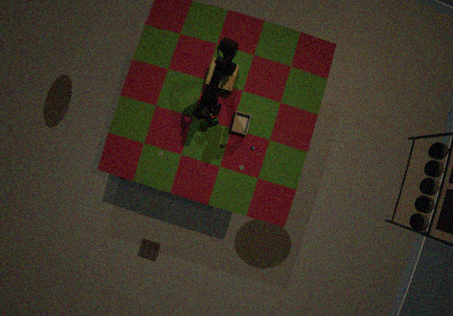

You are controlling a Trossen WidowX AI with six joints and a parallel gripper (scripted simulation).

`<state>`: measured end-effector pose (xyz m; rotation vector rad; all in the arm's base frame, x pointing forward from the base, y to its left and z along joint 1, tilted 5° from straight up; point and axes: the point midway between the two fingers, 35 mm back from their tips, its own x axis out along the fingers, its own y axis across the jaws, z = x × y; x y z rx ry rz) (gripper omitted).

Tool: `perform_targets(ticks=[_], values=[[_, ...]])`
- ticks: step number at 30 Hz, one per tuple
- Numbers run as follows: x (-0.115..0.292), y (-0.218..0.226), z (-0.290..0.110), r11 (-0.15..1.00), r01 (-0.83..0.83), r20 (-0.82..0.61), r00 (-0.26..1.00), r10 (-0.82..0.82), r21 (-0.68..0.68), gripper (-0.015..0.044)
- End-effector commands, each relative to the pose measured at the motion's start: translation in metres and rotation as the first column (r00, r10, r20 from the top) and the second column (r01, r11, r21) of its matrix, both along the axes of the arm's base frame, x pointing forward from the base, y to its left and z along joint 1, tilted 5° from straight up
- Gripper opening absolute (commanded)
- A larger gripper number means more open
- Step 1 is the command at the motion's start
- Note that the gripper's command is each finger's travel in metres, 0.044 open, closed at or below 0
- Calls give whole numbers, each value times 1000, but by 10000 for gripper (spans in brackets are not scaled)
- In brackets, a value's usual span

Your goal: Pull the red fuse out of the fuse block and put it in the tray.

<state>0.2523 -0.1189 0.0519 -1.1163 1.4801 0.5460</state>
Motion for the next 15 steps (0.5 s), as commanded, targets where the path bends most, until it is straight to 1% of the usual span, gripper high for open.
perform_targets(ticks=[1, 2, 3, 15], values=[[47, 62, 12, 610, -752, -35, 622, 782, 250, 74], [48, 65, 13, 573, -778, -27, 587, 809, 258, 74], [48, 66, 13, 559, -787, -24, 574, 818, 260, 74], [46, 66, 13, 559, -787, -24, 574, 819, 261, 74]])
